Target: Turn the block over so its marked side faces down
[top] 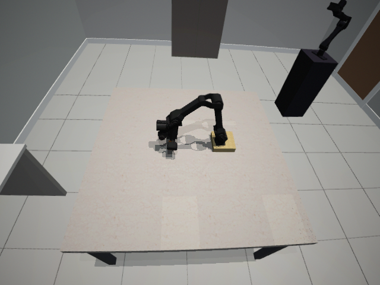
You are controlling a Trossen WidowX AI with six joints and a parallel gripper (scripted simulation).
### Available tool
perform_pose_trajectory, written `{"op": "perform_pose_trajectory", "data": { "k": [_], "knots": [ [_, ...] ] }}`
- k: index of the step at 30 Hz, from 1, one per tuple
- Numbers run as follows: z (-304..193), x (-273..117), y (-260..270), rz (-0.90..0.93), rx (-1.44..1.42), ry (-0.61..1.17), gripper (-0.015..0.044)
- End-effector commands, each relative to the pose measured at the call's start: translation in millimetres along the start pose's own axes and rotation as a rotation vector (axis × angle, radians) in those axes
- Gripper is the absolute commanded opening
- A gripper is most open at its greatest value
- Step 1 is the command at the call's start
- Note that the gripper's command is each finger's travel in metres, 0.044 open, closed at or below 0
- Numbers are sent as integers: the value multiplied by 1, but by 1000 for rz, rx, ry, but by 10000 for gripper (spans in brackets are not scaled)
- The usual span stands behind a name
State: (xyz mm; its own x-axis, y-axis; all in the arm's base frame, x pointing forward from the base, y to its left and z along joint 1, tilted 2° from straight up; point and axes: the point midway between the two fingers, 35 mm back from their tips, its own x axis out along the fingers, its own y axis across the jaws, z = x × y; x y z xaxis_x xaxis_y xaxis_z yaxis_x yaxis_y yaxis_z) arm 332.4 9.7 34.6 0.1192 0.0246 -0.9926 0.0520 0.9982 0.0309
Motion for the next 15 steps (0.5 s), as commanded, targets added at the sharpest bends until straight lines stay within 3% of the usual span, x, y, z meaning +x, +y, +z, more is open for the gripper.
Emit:
{"op": "perform_pose_trajectory", "data": {
  "k": [1, 15],
  "knots": [
    [0, 0, -1, -6, -3, -70, 0],
    [-2, 3, 0, -6, -5, -299, 0]
  ]
}}
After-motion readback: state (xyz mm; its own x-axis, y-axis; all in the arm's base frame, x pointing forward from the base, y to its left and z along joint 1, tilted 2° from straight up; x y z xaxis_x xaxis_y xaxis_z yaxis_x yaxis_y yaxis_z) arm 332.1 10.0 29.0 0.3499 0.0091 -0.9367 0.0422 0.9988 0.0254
